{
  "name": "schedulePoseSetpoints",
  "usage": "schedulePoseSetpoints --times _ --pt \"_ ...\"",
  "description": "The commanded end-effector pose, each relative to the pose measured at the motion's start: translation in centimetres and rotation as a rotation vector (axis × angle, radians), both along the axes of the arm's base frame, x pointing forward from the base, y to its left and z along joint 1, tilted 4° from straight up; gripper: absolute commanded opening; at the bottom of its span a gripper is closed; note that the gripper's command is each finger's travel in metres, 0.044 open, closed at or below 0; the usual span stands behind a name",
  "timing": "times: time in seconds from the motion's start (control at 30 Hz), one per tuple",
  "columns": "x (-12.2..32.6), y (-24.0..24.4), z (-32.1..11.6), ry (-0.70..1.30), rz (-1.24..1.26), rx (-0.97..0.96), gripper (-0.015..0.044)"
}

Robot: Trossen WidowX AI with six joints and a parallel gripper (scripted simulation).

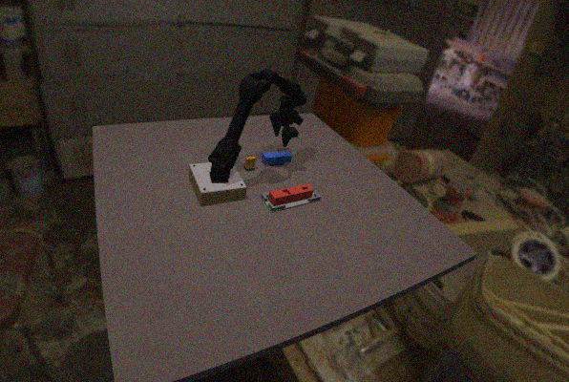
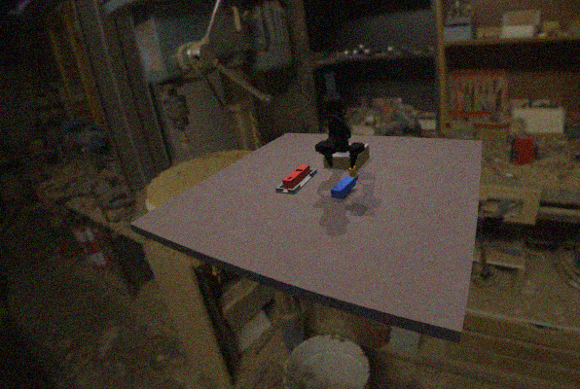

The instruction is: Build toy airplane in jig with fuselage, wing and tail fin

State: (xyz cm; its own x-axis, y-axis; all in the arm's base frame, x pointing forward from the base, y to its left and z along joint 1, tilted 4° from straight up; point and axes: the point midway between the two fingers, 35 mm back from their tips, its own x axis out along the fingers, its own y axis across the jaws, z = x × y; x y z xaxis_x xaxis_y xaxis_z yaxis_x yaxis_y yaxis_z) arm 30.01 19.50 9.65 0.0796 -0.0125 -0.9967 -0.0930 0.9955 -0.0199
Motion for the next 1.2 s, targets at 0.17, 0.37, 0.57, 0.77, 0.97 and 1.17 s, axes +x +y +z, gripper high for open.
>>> schedulePoseSetpoints --times 0.17,0.37,0.57,0.77,0.97,1.17 --pt "-0.1 -0.2 -3.7 0.014 -0.008 -0.017 0.044" --pt "0.0 -0.3 -5.1 0.014 -0.008 -0.017 0.044" --pt "0.1 -0.3 -5.9 0.014 -0.008 -0.017 0.044" --pt "0.2 -0.3 -6.9 0.014 -0.008 -0.017 0.044" --pt "0.2 -0.3 -7.8 0.014 -0.008 -0.017 0.044" --pt "0.3 -0.4 -8.8 0.014 -0.008 -0.017 0.044"
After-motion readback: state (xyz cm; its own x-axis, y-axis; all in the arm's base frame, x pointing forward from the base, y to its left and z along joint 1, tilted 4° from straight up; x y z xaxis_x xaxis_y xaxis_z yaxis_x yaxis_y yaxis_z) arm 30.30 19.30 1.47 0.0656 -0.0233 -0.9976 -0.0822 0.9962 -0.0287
